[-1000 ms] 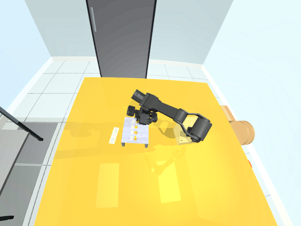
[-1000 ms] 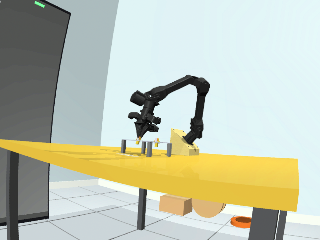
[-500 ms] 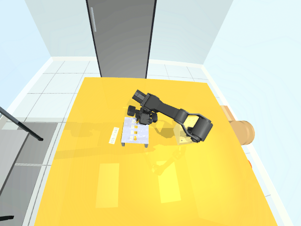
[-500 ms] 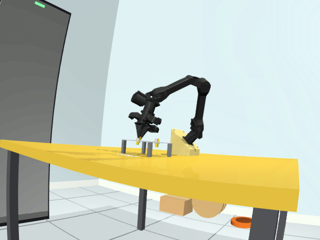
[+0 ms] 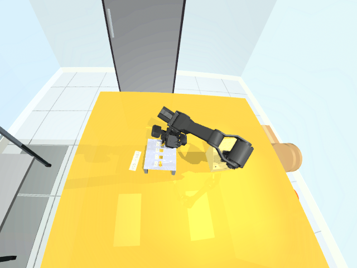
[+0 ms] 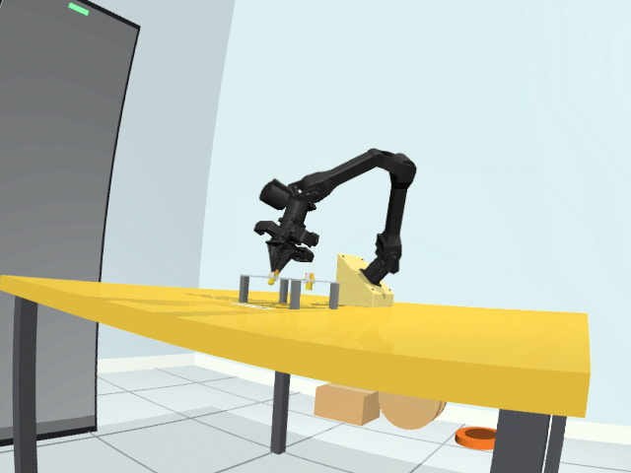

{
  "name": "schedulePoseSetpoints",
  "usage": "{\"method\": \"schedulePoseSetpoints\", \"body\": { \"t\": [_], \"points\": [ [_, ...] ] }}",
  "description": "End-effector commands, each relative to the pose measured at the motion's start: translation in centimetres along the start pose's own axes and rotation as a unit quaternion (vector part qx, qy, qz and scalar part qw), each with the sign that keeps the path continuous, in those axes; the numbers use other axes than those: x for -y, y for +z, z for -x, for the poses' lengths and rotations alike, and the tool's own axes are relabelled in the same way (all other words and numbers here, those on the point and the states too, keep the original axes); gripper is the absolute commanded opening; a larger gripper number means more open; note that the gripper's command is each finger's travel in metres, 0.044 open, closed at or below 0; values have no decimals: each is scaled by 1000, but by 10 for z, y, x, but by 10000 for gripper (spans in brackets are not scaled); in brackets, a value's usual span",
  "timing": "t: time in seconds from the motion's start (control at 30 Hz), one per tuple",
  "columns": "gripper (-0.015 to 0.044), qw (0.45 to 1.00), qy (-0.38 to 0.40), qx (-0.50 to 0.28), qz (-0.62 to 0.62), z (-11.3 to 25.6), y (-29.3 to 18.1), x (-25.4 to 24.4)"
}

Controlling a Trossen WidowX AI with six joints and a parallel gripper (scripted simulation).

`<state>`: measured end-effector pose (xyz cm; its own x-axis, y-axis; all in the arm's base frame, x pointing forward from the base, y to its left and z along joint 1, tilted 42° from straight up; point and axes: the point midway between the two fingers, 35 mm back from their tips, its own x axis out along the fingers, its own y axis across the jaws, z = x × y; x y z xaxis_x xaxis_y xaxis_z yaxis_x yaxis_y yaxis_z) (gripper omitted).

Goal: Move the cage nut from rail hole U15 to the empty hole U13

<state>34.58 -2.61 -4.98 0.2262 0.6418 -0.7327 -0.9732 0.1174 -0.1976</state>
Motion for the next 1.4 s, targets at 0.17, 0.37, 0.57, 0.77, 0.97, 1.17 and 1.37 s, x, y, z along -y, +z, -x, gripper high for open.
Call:
{"method": "schedulePoseSetpoints", "body": {
  "t": [0.17, 0.37, 0.57, 0.77, 0.97, 1.17, 1.37],
  "points": [
    [31, 1000, -7, 1, -1, 1, 1, 0],
    [31, 1000, -11, 1, -1, 1, 1, 0],
    [31, 1000, -14, 1, -1, 1, 1, 0],
    [31, 1000, -19, 1, -1, 1, 1, 0],
    [31, 1000, -22, 1, -1, 1, 1, -1],
    [31, 1000, -27, 1, -1, 1, 1, -1],
    [31, 1000, -30, 1, -1, 1, 1, -1]
  ]
}}
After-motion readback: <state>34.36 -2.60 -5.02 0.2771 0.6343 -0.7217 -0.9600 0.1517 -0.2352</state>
